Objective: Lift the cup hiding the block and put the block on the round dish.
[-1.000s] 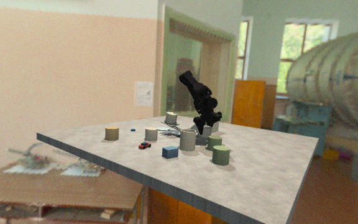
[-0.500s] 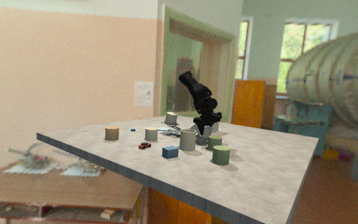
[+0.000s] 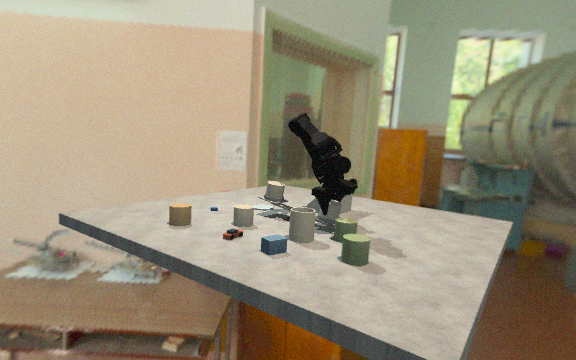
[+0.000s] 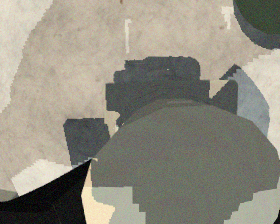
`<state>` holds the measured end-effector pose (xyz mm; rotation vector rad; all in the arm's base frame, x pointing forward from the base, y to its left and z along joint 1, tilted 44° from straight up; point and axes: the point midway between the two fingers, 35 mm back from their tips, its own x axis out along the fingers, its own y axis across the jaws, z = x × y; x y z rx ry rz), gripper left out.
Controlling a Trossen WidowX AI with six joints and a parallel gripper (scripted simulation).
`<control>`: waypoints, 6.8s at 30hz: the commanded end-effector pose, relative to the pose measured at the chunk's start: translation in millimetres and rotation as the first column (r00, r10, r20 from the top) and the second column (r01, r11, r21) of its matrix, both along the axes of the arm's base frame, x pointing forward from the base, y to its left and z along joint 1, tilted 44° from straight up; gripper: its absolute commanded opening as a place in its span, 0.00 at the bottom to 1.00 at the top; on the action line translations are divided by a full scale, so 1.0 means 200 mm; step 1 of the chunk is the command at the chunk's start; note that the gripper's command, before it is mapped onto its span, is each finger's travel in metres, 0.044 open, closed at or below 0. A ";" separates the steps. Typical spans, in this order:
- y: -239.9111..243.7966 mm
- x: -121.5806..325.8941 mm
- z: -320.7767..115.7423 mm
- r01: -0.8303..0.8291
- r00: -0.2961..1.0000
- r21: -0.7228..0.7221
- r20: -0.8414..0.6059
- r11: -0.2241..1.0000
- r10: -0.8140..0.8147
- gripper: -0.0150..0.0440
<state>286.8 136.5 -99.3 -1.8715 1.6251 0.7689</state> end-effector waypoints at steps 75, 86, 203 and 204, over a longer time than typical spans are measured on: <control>0.36 -0.04 0.36 0.003 1.000 0.012 0.006 1.000 -0.003 0.25; 0.40 -0.06 0.42 0.003 1.000 0.011 0.006 1.000 -0.004 0.25; 0.23 -0.40 -0.46 0.010 1.000 0.023 0.009 1.000 -0.010 0.61; 0.23 -0.40 -0.46 0.010 1.000 0.023 0.009 1.000 -0.010 0.65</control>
